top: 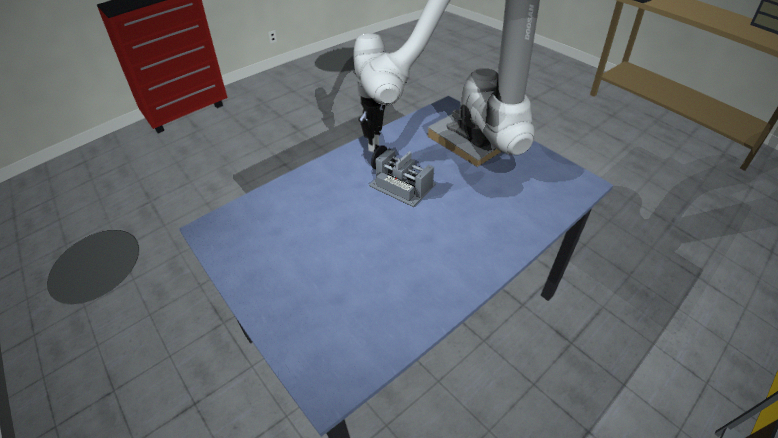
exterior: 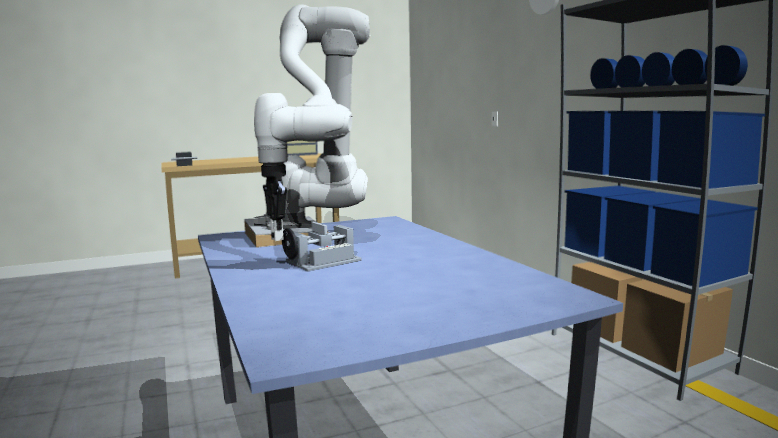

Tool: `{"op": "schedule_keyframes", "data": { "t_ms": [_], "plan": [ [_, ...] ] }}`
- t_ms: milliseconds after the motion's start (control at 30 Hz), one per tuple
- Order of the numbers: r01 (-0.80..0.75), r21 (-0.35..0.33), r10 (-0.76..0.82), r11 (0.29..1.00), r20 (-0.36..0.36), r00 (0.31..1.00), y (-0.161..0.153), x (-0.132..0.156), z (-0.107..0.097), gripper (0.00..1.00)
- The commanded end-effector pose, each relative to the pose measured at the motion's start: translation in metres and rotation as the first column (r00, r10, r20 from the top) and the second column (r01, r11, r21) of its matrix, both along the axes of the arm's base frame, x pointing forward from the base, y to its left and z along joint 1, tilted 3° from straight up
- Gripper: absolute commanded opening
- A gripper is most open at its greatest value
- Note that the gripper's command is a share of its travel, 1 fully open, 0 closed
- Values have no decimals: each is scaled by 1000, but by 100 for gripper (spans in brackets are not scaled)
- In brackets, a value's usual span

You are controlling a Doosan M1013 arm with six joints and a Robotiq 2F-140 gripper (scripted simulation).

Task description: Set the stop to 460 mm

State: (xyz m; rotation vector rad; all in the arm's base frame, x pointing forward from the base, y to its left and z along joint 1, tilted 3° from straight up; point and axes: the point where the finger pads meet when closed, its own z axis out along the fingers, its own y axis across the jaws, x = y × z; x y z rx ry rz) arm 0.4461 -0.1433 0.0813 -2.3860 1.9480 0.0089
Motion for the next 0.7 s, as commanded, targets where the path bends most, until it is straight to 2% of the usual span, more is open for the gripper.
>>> {"op": "schedule_keyframes", "data": {
  "t_ms": [0, 667],
  "plan": [
    [0, 0, 0, 1000, -2, 1000, -1, -5, -3, 4],
    [0, 0, 0, 1000, -2, 1000, -3, -21, -33, 4]
  ]
}}
